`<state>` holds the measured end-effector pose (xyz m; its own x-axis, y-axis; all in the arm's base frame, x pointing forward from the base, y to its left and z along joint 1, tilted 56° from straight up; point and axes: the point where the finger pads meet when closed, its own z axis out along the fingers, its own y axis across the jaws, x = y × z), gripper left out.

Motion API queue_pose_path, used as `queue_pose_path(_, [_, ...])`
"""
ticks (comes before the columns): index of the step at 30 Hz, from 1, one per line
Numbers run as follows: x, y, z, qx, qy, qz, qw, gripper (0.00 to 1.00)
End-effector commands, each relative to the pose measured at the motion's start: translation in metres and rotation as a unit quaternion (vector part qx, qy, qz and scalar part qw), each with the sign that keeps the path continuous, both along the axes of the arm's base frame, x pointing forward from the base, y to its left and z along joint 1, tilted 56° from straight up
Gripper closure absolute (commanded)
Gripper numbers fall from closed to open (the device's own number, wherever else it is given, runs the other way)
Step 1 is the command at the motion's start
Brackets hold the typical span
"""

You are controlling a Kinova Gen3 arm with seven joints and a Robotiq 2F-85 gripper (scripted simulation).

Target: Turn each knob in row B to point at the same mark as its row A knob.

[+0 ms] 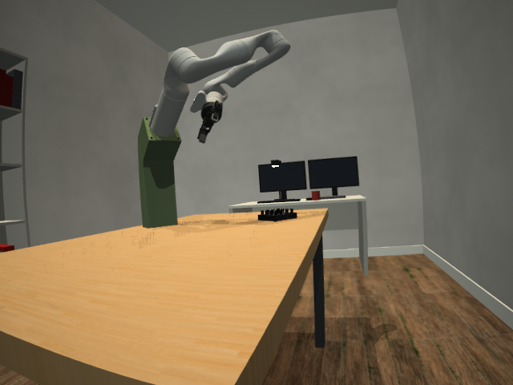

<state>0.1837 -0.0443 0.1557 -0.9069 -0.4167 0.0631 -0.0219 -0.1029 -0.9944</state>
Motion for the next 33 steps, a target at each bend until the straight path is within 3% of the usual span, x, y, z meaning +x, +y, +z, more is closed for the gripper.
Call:
queue_pose_path(1, [0.0, 0.0, 0.0, 0.0, 0.0, 0.0, 1.0, 0.0])
queue_pose_path(19, [0.0, -0.003, -0.006, 0.017, -0.024, -0.005, 1.0, 0.0])
queue_pose_path(26, [0.0, -0.009, -0.017, 0.048, -0.067, -0.016, 0.996, 0.0])
queue_pose_path(33, [0.002, -0.017, -0.035, 0.096, -0.14, -0.033, 0.985, 0.0])
